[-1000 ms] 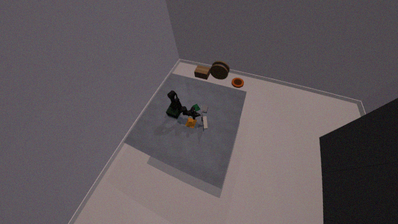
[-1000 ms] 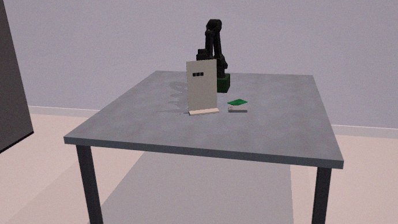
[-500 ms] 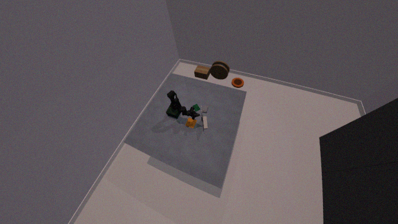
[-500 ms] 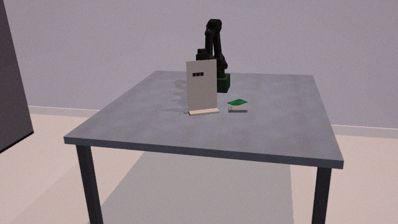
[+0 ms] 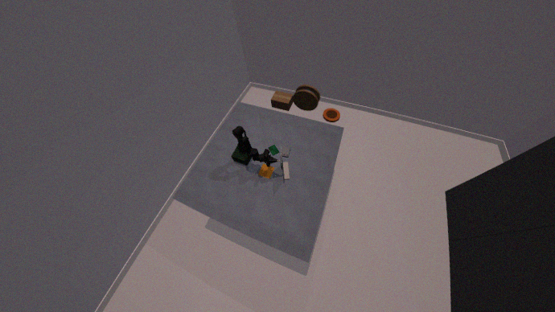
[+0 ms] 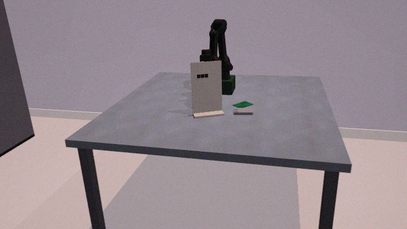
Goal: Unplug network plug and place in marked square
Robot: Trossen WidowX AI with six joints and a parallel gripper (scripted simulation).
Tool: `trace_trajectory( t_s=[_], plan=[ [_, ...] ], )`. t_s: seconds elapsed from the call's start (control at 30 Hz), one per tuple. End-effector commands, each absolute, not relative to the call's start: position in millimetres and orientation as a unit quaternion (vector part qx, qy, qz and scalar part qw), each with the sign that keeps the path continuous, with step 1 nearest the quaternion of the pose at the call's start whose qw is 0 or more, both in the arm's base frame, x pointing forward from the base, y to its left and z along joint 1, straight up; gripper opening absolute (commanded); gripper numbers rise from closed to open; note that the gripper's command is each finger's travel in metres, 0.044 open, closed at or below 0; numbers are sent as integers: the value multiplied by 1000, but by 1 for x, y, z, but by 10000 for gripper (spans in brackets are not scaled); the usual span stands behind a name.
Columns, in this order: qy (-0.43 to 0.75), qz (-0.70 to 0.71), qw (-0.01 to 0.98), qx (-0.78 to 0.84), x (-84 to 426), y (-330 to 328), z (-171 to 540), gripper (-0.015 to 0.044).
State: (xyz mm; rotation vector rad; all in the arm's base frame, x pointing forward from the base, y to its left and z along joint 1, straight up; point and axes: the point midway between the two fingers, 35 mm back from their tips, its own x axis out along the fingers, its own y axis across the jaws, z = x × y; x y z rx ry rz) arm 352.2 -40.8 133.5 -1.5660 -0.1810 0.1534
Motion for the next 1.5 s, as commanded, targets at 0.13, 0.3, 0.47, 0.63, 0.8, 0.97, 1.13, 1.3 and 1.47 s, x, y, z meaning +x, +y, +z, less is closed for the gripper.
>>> trace_trajectory(
  t_s=[0.13, 0.3, 0.47, 0.63, 0.8, 0.97, 1.13, 1.3, 1.47],
  plan=[
    [-83, 70, 701, -705, 347, -43, 133, 0],
    [-83, 70, 700, -705, 345, -45, 133, 0],
    [-82, 70, 700, -705, 342, -47, 133, 0],
    [-82, 70, 700, -706, 340, -48, 133, 0],
    [-82, 70, 700, -706, 338, -50, 133, 0],
    [-82, 70, 700, -706, 335, -52, 133, 0],
    [-82, 70, 700, -706, 333, -54, 133, 0],
    [-82, 70, 700, -706, 331, -55, 133, 0],
    [-82, 70, 700, -706, 329, -57, 133, 0]
  ],
)
